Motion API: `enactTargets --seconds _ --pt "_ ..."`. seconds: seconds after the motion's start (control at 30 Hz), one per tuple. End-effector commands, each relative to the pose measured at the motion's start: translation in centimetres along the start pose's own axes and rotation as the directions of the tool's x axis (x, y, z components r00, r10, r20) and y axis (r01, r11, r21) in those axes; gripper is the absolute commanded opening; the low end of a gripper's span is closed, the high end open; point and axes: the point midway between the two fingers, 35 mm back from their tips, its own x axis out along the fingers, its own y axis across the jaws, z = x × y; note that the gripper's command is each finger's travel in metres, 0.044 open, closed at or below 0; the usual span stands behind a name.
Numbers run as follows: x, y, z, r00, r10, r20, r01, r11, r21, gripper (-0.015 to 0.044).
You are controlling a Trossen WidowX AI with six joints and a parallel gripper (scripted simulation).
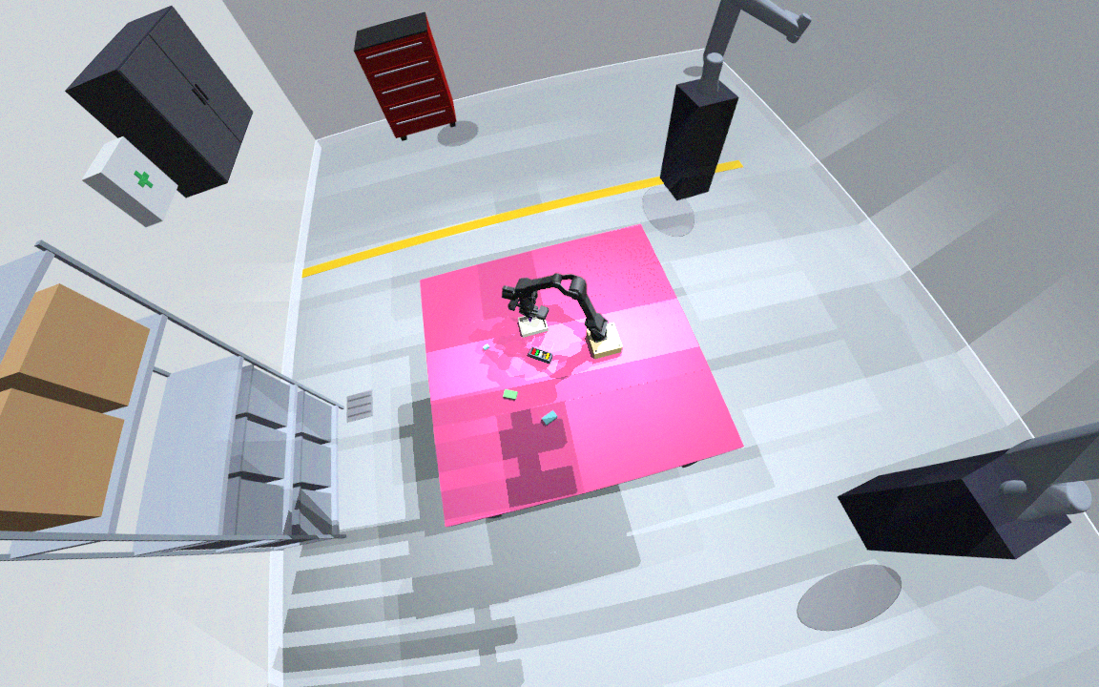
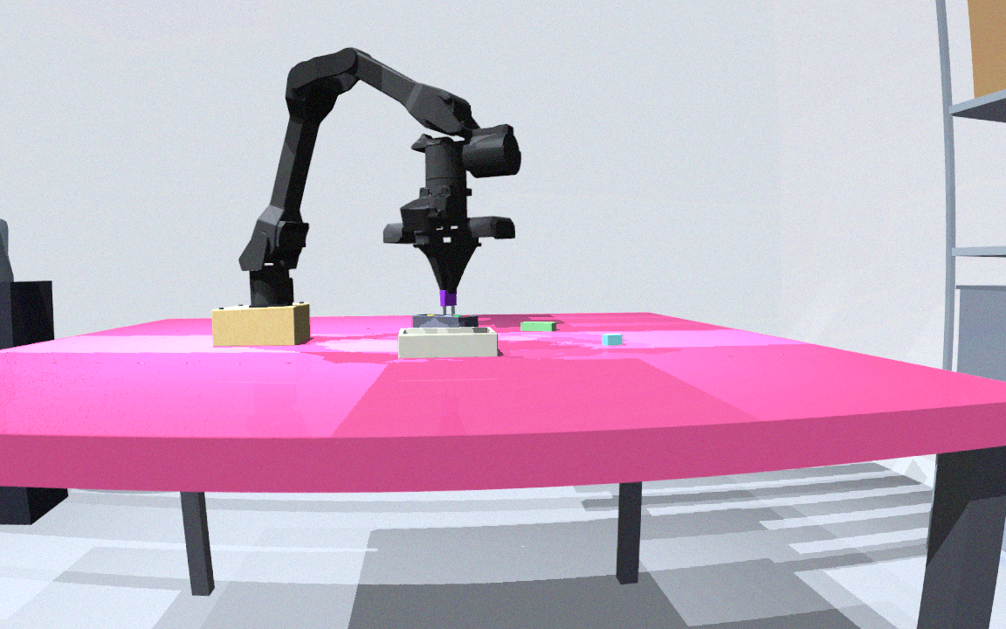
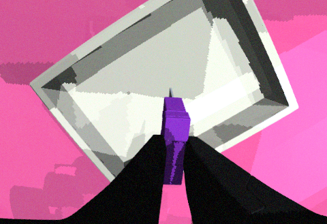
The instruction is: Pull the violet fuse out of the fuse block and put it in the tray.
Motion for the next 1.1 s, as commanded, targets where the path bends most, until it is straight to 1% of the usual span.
enactTargets --seconds 0.0,0.33,0.53,0.93,0.97,1.07 --pt "1.0 -0.1 0.1 1.000 -0.010 0.004 0.010 1.000 -0.006 0.0000" --pt "2.6 -0.2 0.1 1.000 -0.010 0.004 0.011 1.000 -0.006 0.0000" --pt "2.7 -0.2 0.1 1.000 -0.011 0.004 0.011 1.000 -0.006 0.0000" --pt "2.4 -0.1 0.0 1.000 -0.005 0.000 0.005 1.000 0.000 0.0315" --pt "2.1 -0.1 0.0 1.000 -0.005 0.001 0.005 1.000 0.000 0.0330" --pt "-1.0 -0.2 0.1 1.000 -0.010 0.004 0.010 1.000 -0.005 0.0330"
